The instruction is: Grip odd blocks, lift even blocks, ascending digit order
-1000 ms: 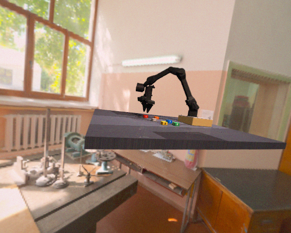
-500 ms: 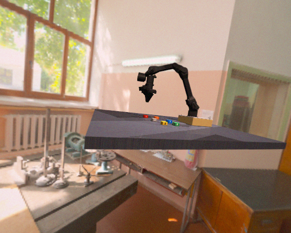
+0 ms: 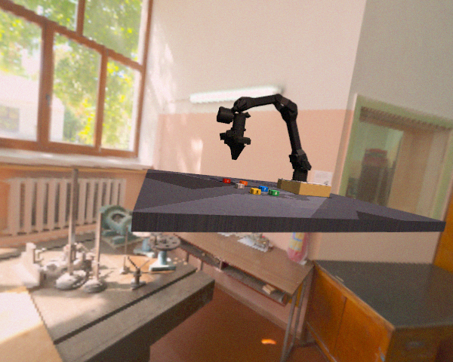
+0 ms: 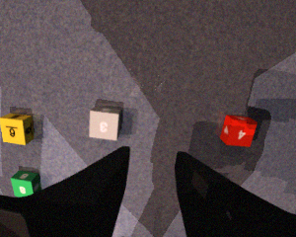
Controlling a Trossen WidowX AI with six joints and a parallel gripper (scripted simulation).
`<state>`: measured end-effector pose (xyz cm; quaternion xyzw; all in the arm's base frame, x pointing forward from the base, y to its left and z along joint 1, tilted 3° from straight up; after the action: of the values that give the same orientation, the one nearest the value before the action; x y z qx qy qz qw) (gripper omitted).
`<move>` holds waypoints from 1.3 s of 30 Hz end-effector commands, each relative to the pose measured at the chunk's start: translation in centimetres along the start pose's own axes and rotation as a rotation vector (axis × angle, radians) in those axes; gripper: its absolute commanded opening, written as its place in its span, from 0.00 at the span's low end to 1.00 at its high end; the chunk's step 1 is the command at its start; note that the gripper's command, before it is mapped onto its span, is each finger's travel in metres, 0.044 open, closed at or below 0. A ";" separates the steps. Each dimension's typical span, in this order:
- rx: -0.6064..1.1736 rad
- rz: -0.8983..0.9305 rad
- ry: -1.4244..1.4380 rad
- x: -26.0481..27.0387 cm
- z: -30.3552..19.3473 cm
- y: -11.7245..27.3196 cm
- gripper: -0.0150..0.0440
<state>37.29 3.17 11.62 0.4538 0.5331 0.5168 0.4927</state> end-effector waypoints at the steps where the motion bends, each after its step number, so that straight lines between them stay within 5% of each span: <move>1: -0.003 0.010 0.000 6.9 -1.1 0.2 0.46; 7: 0.000 0.014 0.000 16.1 -4.7 0.2 0.46; 14: 0.001 0.014 0.000 17.0 -5.2 0.2 0.46; 21: 0.001 0.014 0.000 17.1 -5.2 -7.7 0.77; 25: 0.001 0.014 0.000 17.1 -5.2 -7.9 0.93; 39: 0.001 0.014 0.000 17.1 -5.2 -9.3 0.93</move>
<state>30.58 19.19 1.77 0.4579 0.5307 0.5198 0.4884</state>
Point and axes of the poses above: the point midway between the two fingers, 35 mm back from their tips, its own y axis back along the fingers, its own x axis across the jaws, z = x × y, the point moved 1 cm from there along y, back along the fingers, and after that the axes turned 2 degrees about -y, right-handed, at the moved point
